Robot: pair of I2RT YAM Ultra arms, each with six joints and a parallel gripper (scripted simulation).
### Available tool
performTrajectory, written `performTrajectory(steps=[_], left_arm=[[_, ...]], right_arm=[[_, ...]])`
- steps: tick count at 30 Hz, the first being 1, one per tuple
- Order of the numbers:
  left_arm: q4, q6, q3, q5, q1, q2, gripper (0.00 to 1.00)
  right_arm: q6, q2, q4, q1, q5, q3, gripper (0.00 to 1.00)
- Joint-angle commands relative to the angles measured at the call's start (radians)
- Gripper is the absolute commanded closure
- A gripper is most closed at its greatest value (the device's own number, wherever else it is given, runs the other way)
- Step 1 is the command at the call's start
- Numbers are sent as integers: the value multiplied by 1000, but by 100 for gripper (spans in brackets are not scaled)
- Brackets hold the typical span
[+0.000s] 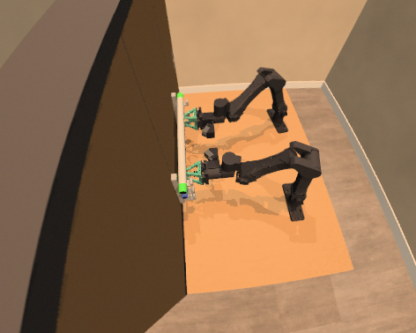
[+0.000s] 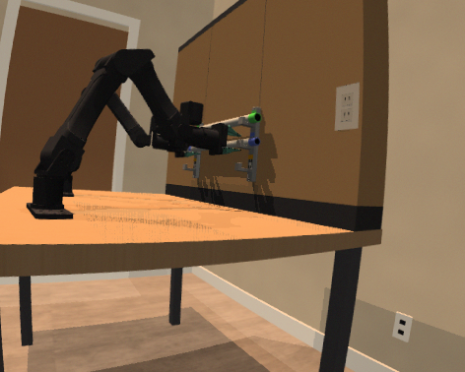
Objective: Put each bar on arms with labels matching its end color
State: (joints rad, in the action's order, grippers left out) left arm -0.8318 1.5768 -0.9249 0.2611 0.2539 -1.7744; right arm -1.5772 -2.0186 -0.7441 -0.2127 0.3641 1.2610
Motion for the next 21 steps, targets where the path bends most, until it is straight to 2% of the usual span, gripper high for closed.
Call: performTrajectory(steps=[1,12,21], left_arm=[[-30,-6,7,-5,-11,-2,47],[-30,-6,7,-5,-11,-2,30],[-37,-6,41,2,-5,24,30]], right_arm=[[6,1,-24,4,-6,-8,48],[6,1,-24,4,-6,-8,31],[6,26,-37,-3,2,-46,31]])
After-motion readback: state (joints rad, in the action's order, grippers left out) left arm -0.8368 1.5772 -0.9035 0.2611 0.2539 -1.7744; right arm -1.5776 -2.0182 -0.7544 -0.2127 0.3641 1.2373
